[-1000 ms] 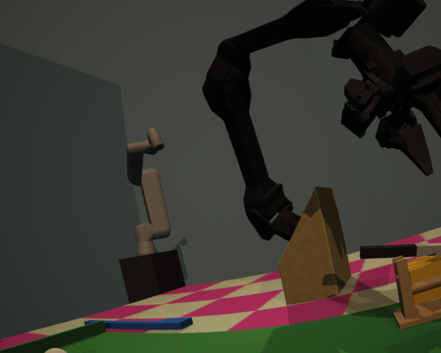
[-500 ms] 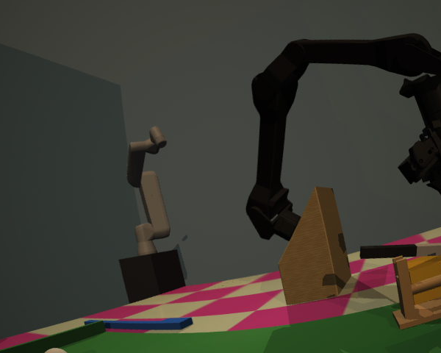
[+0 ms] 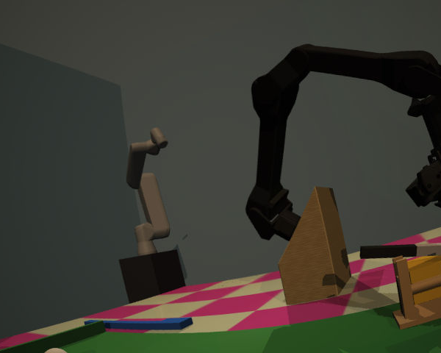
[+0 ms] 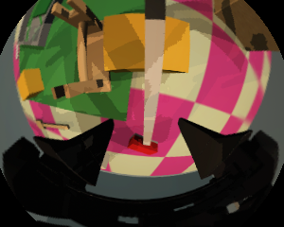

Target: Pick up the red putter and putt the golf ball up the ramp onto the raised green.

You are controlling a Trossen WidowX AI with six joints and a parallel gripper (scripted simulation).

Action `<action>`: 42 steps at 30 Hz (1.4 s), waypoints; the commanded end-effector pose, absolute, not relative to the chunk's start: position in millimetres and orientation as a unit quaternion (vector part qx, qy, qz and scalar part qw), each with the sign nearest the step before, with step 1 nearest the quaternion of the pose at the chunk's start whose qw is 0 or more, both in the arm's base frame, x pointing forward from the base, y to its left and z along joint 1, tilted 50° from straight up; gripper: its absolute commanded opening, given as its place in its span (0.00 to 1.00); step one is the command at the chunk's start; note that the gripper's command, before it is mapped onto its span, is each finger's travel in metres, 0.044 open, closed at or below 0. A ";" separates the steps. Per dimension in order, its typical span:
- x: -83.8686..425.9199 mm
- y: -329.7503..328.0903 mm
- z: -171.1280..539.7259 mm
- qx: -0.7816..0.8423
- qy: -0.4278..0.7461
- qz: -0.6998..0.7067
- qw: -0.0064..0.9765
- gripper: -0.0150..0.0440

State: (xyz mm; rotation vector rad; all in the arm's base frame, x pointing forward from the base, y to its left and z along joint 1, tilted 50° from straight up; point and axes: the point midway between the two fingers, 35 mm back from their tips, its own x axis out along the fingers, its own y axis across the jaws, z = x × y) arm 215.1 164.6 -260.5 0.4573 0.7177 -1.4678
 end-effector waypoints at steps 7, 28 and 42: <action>211.7 151.8 -267.8 0.194 0.318 -0.651 0.661 1.00; 212.2 139.2 -280.3 0.201 0.323 -0.648 0.660 0.82; 212.2 139.2 -280.3 0.201 0.323 -0.648 0.660 0.33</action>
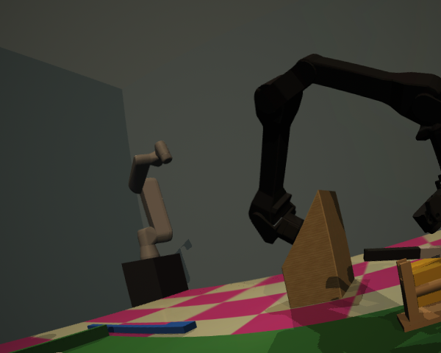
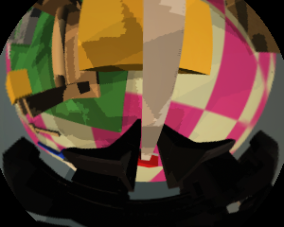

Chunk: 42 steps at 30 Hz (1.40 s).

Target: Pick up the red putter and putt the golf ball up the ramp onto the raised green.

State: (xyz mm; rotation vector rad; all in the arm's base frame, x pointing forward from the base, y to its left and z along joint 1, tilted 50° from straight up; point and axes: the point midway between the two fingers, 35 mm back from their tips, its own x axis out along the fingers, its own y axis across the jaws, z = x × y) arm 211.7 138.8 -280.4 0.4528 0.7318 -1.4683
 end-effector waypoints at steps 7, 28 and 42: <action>213.3 145.4 -275.8 0.201 0.323 -0.648 0.660 0.25; 228.9 206.2 -209.9 0.168 0.379 -0.634 0.653 0.25; 264.8 185.5 -184.9 0.142 0.476 -0.610 0.617 0.25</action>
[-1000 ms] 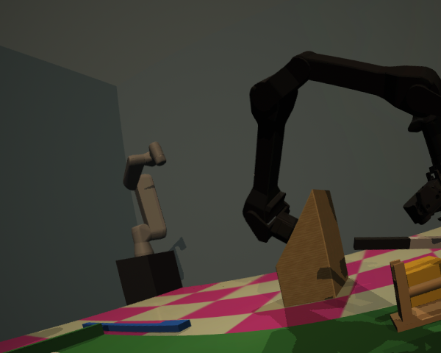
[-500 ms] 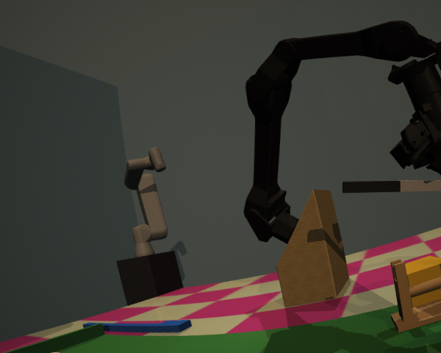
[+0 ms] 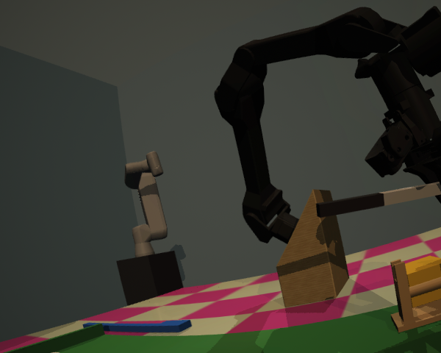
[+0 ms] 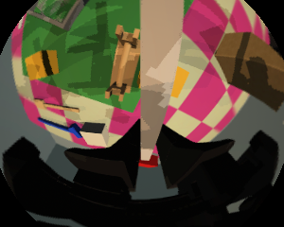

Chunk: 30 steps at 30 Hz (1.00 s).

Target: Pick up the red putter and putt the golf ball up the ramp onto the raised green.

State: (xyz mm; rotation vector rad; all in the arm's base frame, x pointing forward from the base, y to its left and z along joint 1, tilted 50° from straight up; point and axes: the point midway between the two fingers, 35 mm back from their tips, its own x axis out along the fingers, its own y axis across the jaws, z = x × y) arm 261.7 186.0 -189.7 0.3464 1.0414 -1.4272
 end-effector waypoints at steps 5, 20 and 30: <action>276.7 182.2 -175.5 0.119 0.531 -0.577 0.609 0.25; 313.8 166.5 -143.8 0.061 0.678 -0.439 0.587 0.25; 337.5 151.4 -120.8 0.029 0.749 -0.323 0.578 0.25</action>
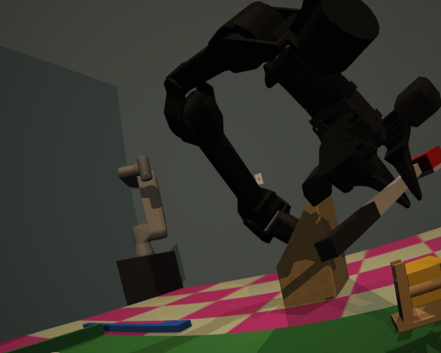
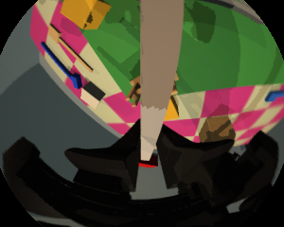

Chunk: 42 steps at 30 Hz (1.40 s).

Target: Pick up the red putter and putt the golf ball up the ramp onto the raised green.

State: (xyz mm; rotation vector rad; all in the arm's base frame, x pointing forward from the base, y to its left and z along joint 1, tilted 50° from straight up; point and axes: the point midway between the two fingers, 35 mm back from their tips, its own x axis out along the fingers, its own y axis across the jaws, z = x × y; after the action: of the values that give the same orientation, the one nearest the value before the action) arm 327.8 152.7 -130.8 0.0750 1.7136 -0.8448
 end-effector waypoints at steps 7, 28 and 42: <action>349.8 121.3 -103.8 0.057 0.745 -0.338 0.573 0.25; 385.6 79.7 -53.0 0.001 0.805 -0.081 0.587 0.25; 405.0 46.2 -16.5 -0.059 0.783 0.105 0.610 0.25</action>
State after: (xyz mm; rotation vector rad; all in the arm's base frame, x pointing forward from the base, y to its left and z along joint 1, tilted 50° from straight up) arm 398.2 51.9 -28.9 -0.1124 1.8464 0.1553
